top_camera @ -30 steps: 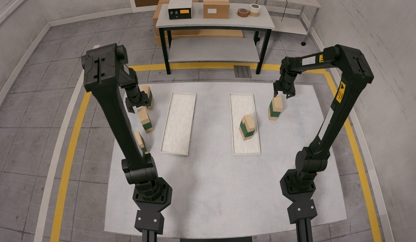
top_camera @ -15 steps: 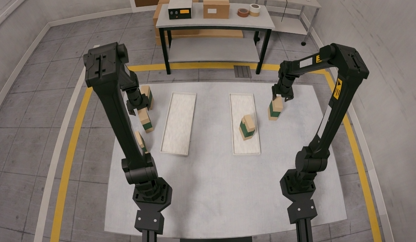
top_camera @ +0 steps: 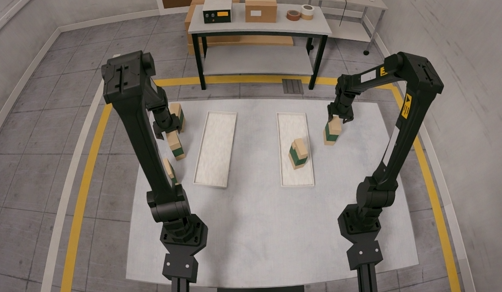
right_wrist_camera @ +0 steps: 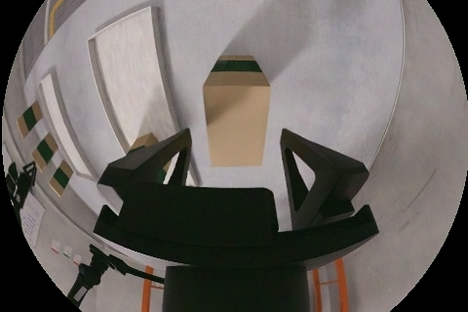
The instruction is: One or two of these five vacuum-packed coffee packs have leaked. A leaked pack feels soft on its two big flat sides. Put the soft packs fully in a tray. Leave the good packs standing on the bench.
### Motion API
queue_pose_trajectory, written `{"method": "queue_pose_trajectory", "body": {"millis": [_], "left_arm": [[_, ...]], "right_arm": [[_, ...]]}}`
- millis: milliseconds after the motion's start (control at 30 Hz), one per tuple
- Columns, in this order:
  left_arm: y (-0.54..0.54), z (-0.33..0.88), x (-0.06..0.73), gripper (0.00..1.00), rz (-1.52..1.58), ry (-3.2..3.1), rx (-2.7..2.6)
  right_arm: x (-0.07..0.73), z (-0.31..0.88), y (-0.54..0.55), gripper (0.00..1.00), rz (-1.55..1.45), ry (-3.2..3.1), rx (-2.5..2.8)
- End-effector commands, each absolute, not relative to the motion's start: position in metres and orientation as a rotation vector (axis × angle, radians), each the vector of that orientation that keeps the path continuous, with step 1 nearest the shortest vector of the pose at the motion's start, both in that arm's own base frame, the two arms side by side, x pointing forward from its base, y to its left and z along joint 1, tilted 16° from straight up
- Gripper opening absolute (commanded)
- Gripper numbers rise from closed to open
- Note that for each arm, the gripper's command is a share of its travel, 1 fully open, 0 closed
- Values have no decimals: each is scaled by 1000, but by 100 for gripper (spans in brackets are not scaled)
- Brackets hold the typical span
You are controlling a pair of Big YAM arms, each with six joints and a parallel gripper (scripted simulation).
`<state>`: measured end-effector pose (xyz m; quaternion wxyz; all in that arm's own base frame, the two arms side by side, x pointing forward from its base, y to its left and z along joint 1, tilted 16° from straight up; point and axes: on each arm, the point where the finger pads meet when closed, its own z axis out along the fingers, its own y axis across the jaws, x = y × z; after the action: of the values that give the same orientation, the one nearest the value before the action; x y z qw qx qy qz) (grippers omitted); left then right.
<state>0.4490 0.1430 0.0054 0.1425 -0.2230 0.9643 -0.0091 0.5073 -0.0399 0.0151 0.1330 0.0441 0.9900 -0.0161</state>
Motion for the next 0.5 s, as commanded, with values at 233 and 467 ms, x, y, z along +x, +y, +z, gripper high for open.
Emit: {"method": "queue_pose_trajectory", "body": {"millis": [233, 467], "left_arm": [[140, -14, 453, 76, -27, 2793, -647], [139, -22, 457, 76, -27, 2792, -643]], "right_arm": [[512, 1, -43, 76, -45, 2867, 124], [517, -6, -45, 76, -46, 2862, 127]]}}
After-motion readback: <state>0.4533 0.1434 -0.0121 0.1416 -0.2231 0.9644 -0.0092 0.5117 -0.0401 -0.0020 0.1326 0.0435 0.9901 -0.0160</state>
